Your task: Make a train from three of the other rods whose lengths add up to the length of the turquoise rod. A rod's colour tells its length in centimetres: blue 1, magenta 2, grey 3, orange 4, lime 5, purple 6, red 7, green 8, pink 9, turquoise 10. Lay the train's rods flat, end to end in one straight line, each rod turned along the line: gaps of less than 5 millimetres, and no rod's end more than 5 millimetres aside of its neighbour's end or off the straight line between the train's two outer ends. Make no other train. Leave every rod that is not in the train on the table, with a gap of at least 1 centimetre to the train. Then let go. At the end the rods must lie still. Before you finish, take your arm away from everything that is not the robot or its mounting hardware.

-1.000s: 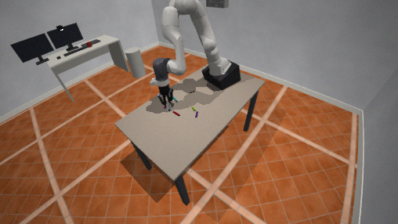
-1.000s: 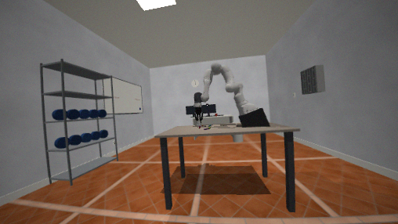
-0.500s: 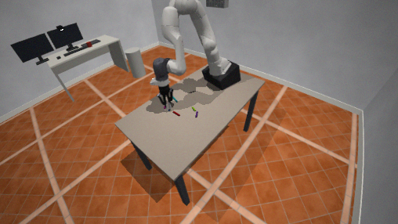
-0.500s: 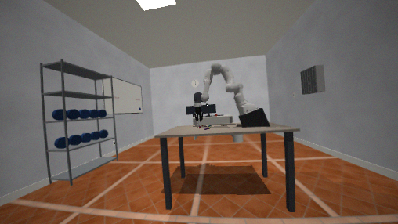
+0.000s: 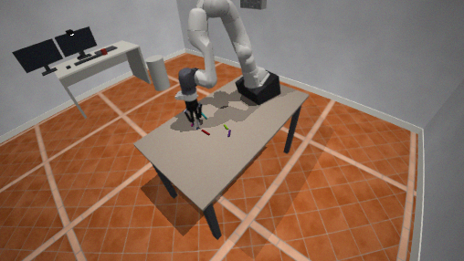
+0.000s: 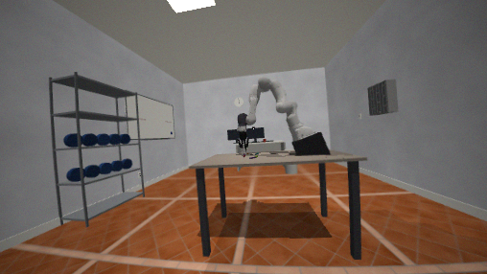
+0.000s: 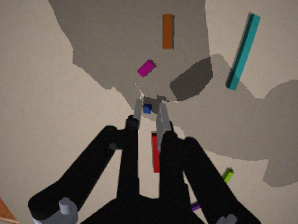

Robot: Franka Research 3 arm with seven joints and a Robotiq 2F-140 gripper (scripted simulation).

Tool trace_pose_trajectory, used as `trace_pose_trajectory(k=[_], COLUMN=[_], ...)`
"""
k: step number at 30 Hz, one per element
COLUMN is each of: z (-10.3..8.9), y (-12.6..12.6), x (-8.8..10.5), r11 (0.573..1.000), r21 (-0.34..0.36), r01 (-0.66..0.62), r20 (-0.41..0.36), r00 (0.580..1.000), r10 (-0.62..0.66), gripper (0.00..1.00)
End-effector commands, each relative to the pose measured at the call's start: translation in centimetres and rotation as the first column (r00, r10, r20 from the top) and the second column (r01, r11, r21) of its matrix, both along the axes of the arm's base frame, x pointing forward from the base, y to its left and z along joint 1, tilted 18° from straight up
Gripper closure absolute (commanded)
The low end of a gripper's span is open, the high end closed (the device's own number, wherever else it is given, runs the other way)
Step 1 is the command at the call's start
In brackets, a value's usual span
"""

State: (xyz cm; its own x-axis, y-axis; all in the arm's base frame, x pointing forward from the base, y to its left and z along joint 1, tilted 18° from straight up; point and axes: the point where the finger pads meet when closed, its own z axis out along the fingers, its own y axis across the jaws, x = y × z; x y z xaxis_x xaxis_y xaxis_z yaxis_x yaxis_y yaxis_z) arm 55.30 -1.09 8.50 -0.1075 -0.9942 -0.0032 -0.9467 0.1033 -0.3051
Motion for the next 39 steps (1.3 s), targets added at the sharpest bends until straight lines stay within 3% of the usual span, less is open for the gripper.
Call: trace_pose_trajectory(k=[1, 13, 39], z=[-0.13, -1.07, -1.13], y=[0.15, 0.12, 0.12], x=[0.28, 0.59, 0.61], r11=[1.000, 1.000, 1.000], r21=[0.003, 0.003, 0.003], r01=[0.006, 0.006, 0.006], r20=[0.006, 0.006, 0.006], r00=[1.000, 1.000, 1.000], r10=[-0.006, -0.006, -0.006], gripper=[0.85, 0.85, 0.85])
